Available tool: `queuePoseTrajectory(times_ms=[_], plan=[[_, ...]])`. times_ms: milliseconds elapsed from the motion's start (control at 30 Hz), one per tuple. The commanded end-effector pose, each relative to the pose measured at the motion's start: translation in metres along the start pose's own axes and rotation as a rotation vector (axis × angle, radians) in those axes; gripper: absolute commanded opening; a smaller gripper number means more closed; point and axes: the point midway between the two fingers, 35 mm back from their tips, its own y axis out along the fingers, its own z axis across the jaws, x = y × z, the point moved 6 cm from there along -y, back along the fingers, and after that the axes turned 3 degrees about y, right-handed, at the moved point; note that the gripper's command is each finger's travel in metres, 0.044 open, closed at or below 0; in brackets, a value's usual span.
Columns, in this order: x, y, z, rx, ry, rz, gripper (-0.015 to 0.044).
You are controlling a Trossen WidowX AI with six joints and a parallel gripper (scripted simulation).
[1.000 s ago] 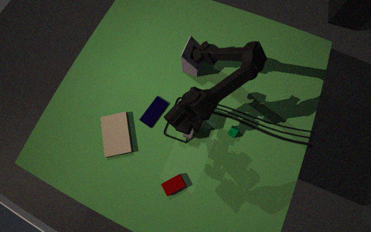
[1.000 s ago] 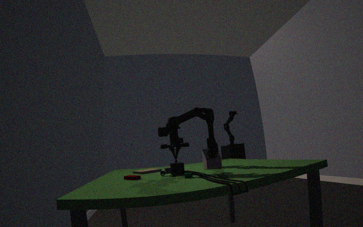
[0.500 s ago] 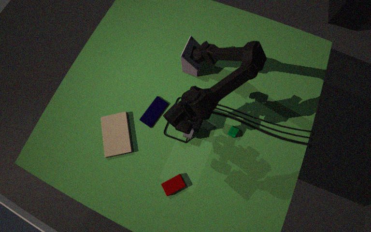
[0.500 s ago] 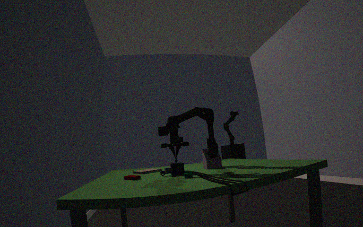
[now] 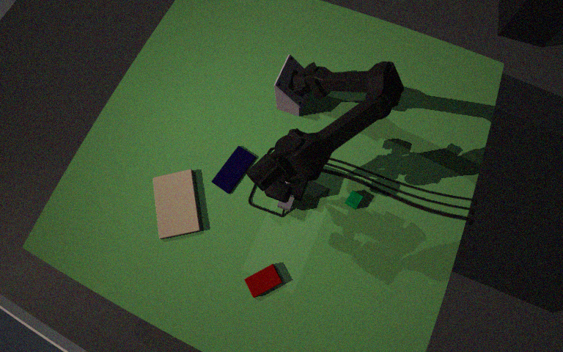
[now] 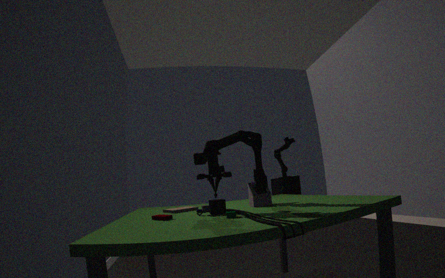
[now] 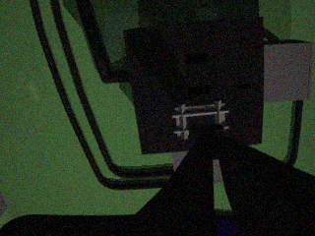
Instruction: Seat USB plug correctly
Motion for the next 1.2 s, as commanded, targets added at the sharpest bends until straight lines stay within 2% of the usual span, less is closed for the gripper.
queuePoseTrajectory(times_ms=[0,633,1167], plan=[[0.0,-0.003,-0.001,0.0,-0.004,0.003,0.0],[0.0,-0.013,0.0,0.0,0.012,0.002,0.0],[0.0,-0.011,0.0,0.0,0.406,0.0,0.0]])
